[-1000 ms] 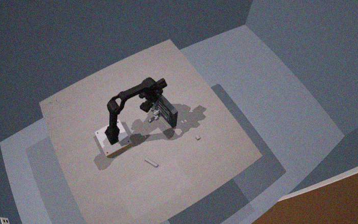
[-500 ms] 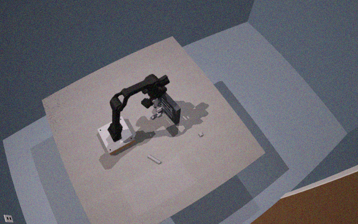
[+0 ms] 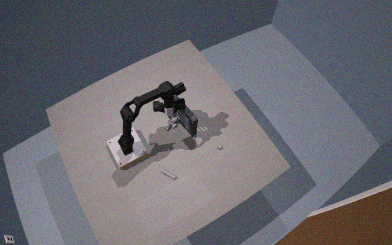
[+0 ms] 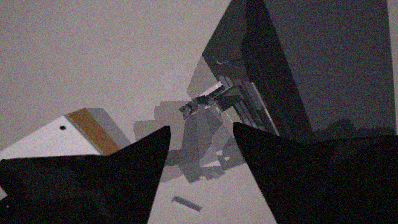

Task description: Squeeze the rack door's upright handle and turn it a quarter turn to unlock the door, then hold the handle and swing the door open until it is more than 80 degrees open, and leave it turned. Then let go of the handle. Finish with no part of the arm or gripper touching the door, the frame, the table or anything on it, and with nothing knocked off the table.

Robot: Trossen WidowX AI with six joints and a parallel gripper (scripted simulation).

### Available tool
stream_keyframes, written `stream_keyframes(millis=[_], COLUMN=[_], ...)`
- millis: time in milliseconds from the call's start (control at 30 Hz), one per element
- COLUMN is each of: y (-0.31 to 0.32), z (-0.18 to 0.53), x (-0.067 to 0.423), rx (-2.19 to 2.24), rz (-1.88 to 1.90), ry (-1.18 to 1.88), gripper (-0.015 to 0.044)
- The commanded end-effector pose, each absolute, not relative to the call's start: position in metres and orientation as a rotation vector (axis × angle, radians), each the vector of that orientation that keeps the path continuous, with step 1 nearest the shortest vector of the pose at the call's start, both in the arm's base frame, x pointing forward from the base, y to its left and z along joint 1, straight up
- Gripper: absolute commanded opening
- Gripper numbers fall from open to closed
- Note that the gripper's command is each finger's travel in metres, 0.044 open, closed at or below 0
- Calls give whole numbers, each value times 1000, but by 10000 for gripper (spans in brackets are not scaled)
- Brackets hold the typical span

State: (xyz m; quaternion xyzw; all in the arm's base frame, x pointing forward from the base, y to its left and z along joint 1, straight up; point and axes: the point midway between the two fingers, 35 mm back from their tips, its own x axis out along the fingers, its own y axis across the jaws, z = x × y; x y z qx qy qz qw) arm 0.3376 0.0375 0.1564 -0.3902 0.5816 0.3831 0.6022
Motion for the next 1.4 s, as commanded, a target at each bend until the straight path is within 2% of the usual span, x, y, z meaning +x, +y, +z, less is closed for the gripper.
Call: stream_keyframes(millis=[0, 700, 1367], y=[36, 36, 36], z=[156, 156, 156], x=[339, 339, 339], rx=[-746, 77, 858], rz=[724, -69, -823], ry=[1407, 1533, 1371], gripper=[284, 284, 284])
